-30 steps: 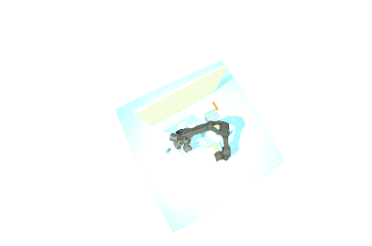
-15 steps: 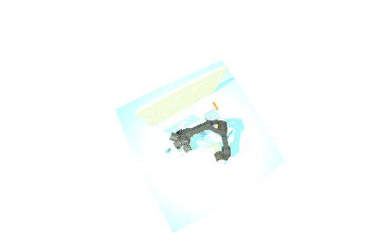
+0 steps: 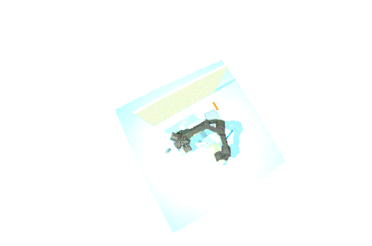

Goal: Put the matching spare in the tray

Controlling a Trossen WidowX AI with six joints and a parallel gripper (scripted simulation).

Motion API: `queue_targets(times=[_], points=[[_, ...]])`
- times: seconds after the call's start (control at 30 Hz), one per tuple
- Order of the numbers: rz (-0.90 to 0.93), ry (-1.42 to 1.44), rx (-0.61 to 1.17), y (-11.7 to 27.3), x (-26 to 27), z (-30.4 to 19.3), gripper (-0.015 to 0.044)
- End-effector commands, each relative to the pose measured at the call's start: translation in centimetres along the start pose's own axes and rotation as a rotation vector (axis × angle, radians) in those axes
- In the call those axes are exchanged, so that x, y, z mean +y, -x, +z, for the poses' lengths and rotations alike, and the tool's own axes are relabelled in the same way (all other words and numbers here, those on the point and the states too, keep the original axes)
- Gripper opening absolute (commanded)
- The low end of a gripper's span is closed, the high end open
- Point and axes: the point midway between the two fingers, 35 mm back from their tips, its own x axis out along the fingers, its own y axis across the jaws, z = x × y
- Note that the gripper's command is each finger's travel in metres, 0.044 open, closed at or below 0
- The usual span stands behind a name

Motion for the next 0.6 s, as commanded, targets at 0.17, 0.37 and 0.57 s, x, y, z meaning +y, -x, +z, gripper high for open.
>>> queue_targets(times=[0.17,0.37,0.57], points=[[0.008,0.014,0.014,-2.0,0.7,-0.3,0.03],[0.008,0.014,0.015,-2.5,0.8,-0.4,0.03],[0.008,0.014,0.015,-2.5,0.8,-0.4,0.03]])
